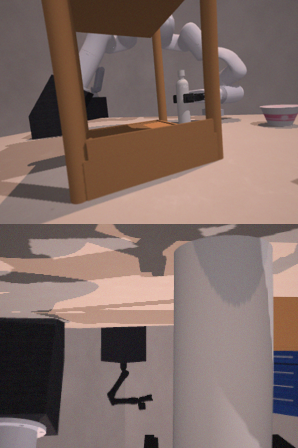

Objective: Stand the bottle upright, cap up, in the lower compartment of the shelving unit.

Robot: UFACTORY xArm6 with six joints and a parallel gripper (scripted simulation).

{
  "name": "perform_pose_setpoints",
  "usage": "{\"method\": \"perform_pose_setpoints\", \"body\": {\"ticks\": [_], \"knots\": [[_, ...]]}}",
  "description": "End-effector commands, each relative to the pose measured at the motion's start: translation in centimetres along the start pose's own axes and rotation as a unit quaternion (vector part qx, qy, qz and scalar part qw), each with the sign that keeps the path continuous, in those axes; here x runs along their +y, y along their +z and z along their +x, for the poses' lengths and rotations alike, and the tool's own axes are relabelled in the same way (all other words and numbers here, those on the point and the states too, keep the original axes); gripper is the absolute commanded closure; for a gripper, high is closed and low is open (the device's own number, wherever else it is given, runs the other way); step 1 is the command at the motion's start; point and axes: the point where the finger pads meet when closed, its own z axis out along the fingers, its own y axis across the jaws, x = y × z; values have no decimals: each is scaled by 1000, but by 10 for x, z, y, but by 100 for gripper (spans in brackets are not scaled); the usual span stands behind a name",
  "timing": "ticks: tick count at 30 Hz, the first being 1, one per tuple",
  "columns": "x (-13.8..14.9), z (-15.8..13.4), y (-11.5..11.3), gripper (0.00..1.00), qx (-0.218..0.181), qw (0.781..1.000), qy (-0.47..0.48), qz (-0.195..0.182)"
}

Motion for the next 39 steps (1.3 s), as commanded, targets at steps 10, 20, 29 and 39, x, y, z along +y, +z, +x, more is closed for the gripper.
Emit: {"method": "perform_pose_setpoints", "body": {"ticks": [10, 20, 29, 39], "knots": [[1, 3, -1, 33, 1, 1000, 1, 0], [1, 3, -1, 33, 1, 1000, 1, 0], [1, 3, -1, 100, 1, 1000, 1, 0], [1, 3, -1, 100, 1, 1000, 1, 0]]}}
